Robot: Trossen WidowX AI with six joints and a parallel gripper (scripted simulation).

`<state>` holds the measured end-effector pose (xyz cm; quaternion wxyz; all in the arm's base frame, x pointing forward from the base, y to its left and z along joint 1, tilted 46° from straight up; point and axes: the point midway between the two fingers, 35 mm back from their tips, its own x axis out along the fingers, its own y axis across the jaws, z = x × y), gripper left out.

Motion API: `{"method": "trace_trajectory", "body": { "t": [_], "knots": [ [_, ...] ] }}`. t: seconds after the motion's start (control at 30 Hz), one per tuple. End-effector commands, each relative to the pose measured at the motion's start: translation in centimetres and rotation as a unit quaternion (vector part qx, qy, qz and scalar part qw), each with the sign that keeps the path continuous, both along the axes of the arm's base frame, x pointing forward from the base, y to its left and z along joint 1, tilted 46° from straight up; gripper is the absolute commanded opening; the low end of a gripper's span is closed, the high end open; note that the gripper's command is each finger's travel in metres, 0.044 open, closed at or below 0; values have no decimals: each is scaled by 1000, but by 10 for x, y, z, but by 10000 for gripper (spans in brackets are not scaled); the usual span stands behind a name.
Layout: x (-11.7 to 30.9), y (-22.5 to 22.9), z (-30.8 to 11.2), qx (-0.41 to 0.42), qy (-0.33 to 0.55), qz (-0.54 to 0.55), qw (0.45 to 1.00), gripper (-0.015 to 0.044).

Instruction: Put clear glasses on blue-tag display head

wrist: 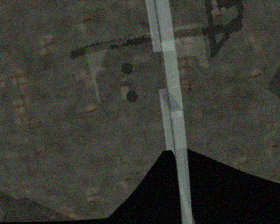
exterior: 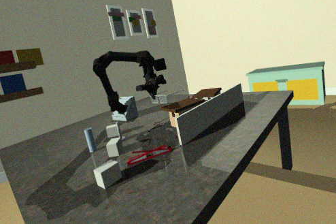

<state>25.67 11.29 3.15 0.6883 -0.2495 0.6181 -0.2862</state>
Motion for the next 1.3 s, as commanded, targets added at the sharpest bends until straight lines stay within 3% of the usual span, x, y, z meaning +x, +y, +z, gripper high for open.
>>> {"method": "trace_trajectory", "body": {
  "t": [0.0, 0.63, 1.27],
  "knots": [
    [0, -1, -1, 0, -5, -6, 1000, 0],
    [6, 12, -8, 22, -213, -216, 953, 0],
    [11, 25, -16, 42, -412, -418, 809, 0]
  ]
}}
